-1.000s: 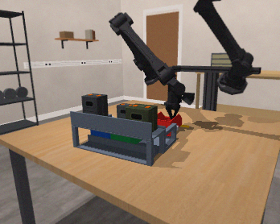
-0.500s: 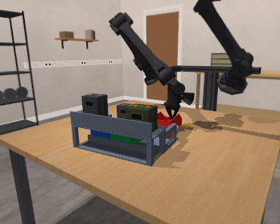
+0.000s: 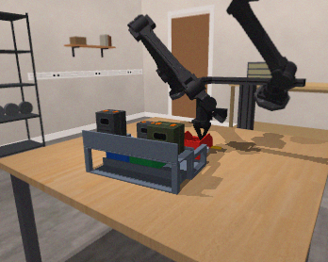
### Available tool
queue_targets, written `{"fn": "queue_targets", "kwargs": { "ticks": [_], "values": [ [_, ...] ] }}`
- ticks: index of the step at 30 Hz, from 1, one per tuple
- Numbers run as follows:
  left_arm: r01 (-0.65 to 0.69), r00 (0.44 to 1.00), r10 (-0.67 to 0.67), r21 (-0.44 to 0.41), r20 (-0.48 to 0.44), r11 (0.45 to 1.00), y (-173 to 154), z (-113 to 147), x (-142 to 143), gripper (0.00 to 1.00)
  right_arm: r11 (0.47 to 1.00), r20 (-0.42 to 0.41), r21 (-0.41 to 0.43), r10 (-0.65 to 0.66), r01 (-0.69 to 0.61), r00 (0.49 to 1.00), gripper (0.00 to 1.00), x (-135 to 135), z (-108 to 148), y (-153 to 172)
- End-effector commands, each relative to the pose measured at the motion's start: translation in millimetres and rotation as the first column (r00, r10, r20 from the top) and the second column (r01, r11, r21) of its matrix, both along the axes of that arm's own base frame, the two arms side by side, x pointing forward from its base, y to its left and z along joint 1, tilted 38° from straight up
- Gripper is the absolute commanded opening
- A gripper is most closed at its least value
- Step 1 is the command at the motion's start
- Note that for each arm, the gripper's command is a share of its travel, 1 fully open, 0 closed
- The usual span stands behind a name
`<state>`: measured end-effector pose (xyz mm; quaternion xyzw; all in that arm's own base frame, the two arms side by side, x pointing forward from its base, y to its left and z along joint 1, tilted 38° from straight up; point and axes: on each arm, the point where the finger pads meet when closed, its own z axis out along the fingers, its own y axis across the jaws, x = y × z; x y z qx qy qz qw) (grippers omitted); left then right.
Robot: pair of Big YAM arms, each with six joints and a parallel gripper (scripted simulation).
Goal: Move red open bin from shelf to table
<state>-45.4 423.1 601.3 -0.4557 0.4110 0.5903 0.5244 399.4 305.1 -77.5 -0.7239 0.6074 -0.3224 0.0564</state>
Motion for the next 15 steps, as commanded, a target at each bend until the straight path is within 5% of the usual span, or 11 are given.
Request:
{"fn": "queue_targets", "kwargs": {
  "ticks": [1,15],
  "values": [
    [-0.006,1.0,0.006,0.052,0.001,0.999,-14.1,37.5,-3.0,1.0,0.999,0.052,0.054,-0.009,0.007,0.999,0.0,10.5,23.1,12.2],
    [-0.006,1.0,0.006,0.052,0.001,0.999,-14.1,37.5,-3.0,1.0,0.998,0.053,0.056,-0.012,0.009,0.999,0.0,11.5,23.7,12.1]
  ]
}}
